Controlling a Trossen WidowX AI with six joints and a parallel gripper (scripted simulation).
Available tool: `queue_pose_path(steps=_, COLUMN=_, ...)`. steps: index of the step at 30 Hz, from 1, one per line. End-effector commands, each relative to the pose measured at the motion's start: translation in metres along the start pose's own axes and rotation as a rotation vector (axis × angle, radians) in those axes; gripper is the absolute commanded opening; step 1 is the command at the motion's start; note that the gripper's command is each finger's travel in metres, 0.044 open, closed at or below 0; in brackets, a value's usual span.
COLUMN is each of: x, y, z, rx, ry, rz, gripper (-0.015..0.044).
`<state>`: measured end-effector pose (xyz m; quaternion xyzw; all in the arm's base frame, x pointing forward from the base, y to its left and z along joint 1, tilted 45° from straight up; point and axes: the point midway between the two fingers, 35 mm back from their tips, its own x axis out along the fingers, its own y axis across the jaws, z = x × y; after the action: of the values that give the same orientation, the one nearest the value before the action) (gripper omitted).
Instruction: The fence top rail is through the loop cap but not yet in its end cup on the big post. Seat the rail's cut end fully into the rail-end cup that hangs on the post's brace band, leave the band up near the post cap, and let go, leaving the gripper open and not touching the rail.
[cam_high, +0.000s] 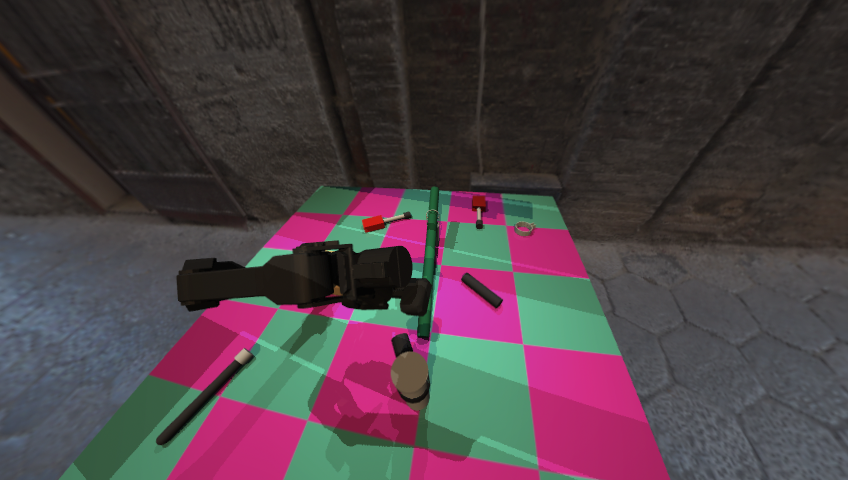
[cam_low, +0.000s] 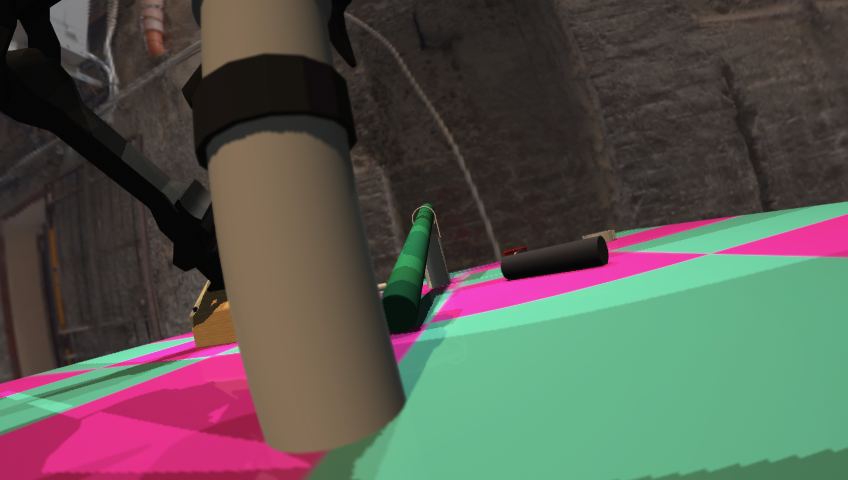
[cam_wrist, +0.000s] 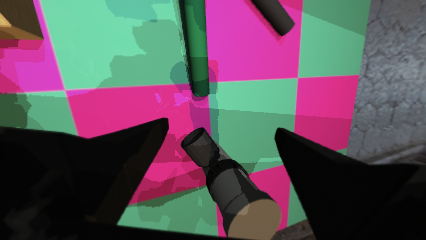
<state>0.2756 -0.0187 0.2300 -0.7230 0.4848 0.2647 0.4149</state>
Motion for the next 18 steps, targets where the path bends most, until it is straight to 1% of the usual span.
queue_pose_path(steps=1, x=-0.0268, y=0.0176, z=-0.0485, rx=-0.598, ry=-0.04, rz=-0.096, gripper=0.044)
queue_pose_path(steps=3, x=-0.0273, y=0.0179, z=-0.0493, rx=-0.637, ry=-0.038, rz=-0.099, gripper=0.044)
queue_pose_path(steps=18, x=-0.0273, y=0.0179, z=-0.0493, rx=-0.637, ry=-0.038, rz=-0.099, gripper=0.044)
